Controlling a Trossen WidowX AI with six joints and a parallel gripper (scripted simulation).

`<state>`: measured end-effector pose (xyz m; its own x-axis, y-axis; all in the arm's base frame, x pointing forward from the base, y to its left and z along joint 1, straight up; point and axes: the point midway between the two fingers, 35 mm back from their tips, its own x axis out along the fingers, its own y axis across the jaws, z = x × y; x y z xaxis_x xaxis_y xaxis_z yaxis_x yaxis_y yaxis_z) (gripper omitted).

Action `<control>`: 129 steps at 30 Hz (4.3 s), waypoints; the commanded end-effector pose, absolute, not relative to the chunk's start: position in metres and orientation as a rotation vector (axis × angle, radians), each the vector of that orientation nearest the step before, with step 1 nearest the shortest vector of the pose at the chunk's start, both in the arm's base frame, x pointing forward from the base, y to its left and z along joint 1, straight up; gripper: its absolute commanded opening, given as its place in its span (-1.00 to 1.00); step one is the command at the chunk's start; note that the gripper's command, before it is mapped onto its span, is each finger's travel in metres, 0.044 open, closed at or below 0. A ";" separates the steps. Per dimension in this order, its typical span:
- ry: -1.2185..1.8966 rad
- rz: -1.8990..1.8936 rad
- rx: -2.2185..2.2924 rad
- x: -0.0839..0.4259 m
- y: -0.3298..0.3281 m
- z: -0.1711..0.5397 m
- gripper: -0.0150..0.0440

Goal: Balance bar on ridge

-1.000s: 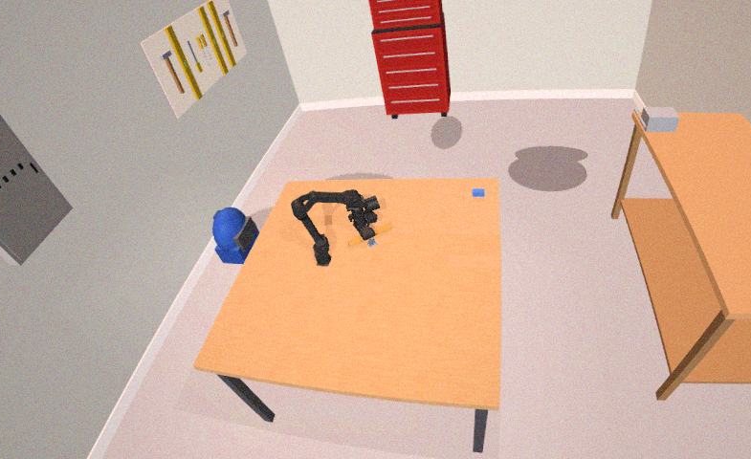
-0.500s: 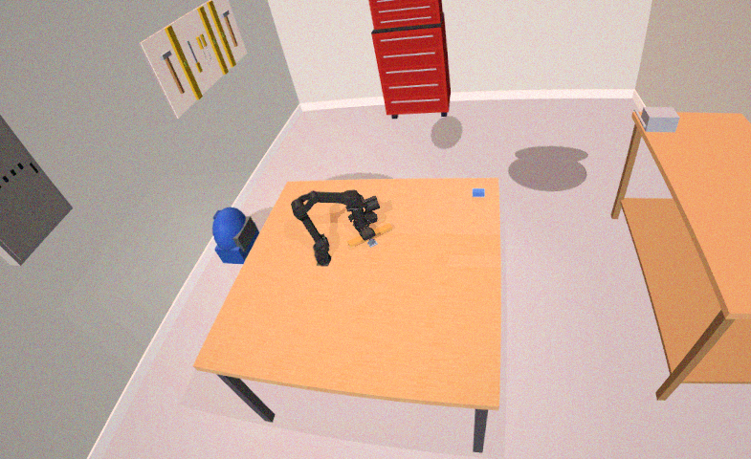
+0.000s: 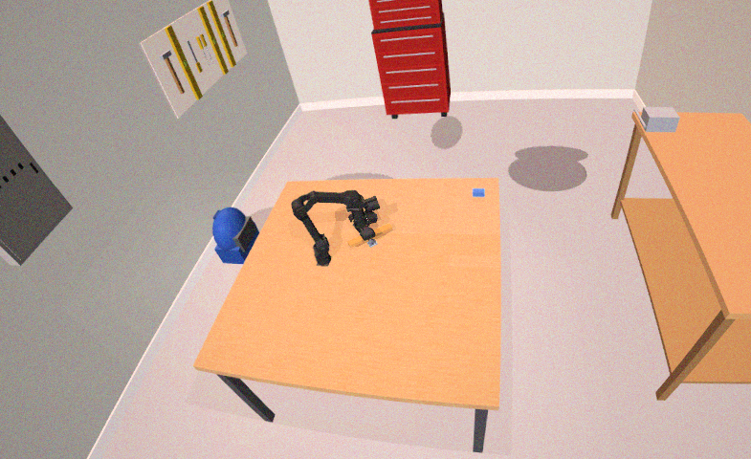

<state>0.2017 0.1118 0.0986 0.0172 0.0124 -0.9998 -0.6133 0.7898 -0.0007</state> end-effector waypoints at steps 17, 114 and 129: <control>1.485 0.522 -0.516 0.202 0.112 0.097 -0.49; 1.487 0.520 -0.511 0.201 0.111 0.095 0.07; 1.487 0.520 -0.511 0.201 0.111 0.095 0.08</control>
